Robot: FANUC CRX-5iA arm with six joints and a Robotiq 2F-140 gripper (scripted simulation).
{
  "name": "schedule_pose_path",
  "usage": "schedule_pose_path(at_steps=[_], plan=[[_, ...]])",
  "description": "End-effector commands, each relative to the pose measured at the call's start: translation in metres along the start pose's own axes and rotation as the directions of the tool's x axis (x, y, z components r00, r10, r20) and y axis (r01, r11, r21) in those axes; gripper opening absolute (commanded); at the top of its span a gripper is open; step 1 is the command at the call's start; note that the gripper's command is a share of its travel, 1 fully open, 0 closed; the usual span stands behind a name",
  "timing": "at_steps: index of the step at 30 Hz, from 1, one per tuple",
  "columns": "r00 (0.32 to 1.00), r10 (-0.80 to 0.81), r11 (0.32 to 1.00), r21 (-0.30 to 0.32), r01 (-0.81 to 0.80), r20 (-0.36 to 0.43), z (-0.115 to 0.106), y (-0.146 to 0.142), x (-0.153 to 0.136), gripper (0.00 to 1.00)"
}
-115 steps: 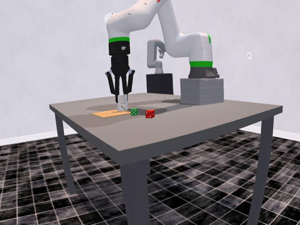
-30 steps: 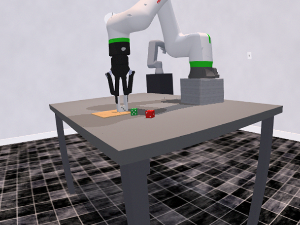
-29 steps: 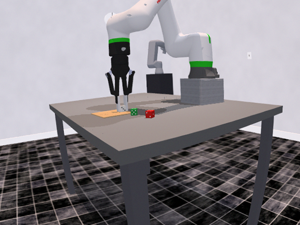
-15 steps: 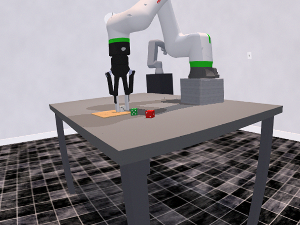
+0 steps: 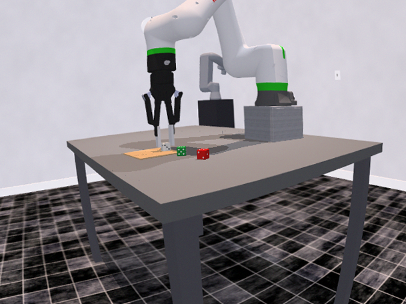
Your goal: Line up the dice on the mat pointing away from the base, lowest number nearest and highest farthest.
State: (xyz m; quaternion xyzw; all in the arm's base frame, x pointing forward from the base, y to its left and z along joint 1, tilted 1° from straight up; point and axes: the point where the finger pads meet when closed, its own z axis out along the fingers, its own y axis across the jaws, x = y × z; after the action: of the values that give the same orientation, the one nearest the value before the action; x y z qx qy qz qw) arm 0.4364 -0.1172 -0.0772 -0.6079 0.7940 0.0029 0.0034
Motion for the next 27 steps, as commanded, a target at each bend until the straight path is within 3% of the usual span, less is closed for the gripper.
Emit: schedule_pose_path(at_steps=[1, 11, 22, 23, 27], plan=[[1.0, 0.0, 1.0, 0.0, 0.0, 0.0, -0.01, 0.0, 0.0, 0.25], [1.0, 0.0, 1.0, 0.0, 0.0, 0.0, -0.063, 0.0, 0.0, 0.25], [1.0, 0.0, 1.0, 0.0, 0.0, 0.0, -0.079, 0.0, 0.0, 0.25], [1.0, 0.0, 1.0, 0.0, 0.0, 0.0, -0.079, 0.0, 0.0, 1.0], [1.0, 0.0, 1.0, 0.0, 0.0, 0.0, -0.079, 0.0, 0.0, 1.0]])
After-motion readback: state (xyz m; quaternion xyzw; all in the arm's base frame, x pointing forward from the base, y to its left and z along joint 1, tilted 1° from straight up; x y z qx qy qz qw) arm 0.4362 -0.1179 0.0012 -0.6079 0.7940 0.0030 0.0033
